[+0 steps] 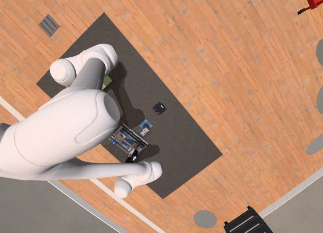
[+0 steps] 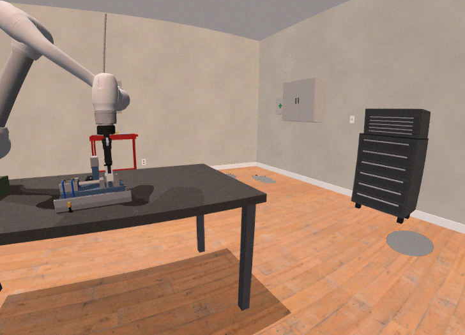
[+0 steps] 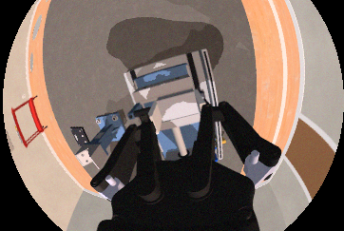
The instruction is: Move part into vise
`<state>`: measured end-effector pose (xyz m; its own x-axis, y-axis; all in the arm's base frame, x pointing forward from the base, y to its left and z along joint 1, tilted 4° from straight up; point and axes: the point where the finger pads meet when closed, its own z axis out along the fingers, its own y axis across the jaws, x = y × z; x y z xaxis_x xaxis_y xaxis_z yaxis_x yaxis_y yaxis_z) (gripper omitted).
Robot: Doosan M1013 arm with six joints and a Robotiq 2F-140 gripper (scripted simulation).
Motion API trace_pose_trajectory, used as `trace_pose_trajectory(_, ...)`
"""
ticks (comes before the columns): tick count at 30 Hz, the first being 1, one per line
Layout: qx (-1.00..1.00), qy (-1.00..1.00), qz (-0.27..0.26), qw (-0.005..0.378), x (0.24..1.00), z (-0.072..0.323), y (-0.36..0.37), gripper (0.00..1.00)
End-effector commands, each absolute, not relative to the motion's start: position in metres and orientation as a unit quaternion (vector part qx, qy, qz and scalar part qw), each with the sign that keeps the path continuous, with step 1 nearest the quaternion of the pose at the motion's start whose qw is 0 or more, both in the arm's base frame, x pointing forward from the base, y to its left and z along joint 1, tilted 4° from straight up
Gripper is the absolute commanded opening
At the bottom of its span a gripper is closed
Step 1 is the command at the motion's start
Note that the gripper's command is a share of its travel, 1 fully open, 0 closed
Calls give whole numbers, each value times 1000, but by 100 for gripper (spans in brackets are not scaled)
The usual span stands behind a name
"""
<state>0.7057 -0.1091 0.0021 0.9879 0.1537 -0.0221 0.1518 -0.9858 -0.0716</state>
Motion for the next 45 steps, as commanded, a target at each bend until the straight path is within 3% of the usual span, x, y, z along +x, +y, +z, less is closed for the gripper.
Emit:
trace_pose_trajectory(1,-996,-76,12,35,709,3,-108,47)
trace_pose_trajectory(45,-996,-76,12,35,710,7,-108,47)
